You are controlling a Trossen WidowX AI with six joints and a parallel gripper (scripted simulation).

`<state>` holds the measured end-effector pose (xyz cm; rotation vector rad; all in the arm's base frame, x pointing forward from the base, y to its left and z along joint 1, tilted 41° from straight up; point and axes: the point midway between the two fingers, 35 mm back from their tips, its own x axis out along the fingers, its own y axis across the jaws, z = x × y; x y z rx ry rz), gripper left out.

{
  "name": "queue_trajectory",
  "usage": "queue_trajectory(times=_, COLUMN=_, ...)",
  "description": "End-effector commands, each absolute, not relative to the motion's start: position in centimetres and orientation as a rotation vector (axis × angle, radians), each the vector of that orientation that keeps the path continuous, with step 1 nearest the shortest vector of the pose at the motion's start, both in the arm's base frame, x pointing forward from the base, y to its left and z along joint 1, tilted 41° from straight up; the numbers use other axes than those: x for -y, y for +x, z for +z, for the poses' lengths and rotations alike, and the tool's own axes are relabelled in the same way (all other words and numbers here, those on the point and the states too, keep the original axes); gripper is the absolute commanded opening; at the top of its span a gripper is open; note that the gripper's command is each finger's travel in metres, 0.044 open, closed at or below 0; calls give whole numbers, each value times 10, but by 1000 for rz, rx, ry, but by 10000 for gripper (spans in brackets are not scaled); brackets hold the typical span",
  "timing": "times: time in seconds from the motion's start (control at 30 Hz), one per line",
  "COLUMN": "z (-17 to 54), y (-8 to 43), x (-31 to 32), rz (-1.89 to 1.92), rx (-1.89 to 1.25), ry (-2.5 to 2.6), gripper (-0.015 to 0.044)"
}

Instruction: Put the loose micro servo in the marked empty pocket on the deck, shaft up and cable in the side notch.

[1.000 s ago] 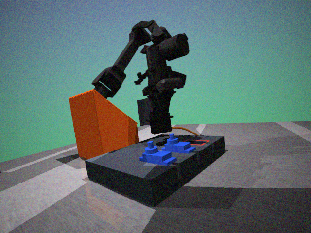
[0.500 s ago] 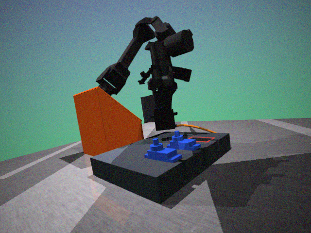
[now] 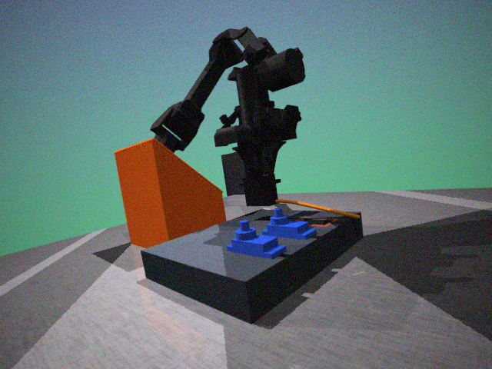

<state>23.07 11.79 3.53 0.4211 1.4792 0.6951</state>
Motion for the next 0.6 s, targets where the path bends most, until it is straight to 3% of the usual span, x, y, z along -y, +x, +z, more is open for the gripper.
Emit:
queue_trajectory(times=0.0, z=36, y=231, x=-118, rz=643, rx=-1509, ry=480, gripper=0)
queue_trajectory(times=0.57, z=38, y=271, x=-122, rz=643, rx=-1506, ry=479, gripper=0)
